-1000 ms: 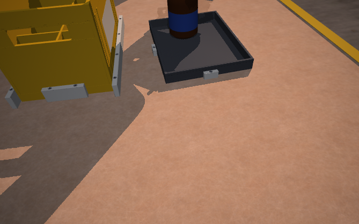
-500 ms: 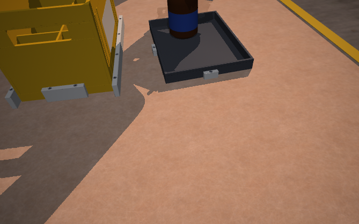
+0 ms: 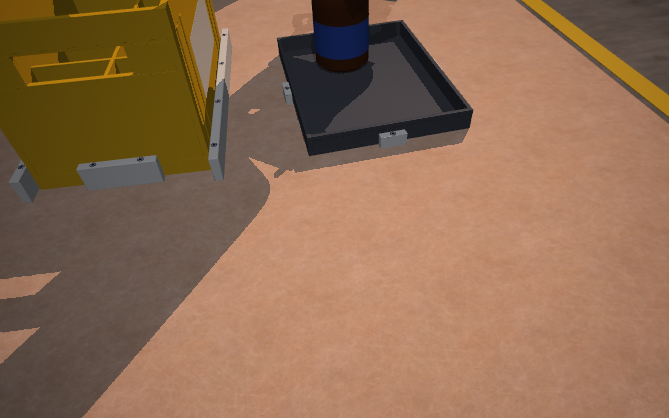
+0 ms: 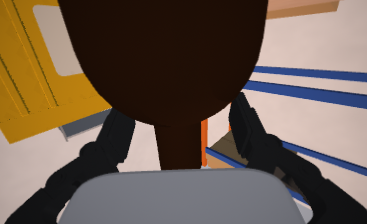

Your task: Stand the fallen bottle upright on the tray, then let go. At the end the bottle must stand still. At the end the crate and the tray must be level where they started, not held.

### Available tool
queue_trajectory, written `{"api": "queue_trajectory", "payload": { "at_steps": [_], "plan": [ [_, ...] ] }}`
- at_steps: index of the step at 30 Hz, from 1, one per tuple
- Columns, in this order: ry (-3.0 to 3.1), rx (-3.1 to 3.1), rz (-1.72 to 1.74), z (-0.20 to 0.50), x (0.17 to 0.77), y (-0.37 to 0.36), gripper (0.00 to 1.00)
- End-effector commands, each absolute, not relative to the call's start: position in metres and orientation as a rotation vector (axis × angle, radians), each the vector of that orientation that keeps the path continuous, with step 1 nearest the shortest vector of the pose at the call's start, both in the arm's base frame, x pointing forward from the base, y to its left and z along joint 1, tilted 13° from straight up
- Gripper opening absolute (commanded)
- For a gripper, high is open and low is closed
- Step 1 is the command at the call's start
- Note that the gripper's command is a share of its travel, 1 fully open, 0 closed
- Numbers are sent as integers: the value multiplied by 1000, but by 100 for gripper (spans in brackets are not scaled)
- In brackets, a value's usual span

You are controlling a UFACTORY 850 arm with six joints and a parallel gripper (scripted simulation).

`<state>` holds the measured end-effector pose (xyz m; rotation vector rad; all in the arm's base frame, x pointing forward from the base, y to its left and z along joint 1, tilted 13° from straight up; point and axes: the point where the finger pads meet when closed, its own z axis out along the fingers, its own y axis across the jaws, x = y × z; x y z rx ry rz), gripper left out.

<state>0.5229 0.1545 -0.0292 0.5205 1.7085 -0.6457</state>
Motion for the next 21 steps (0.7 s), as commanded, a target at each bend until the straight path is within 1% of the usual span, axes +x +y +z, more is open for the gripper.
{"api": "queue_trajectory", "payload": {
  "at_steps": [1,21],
  "plan": [
    [1707,521,-644,-28,523,155,100],
    [1707,521,-644,-12,523,159,100]
  ]
}}
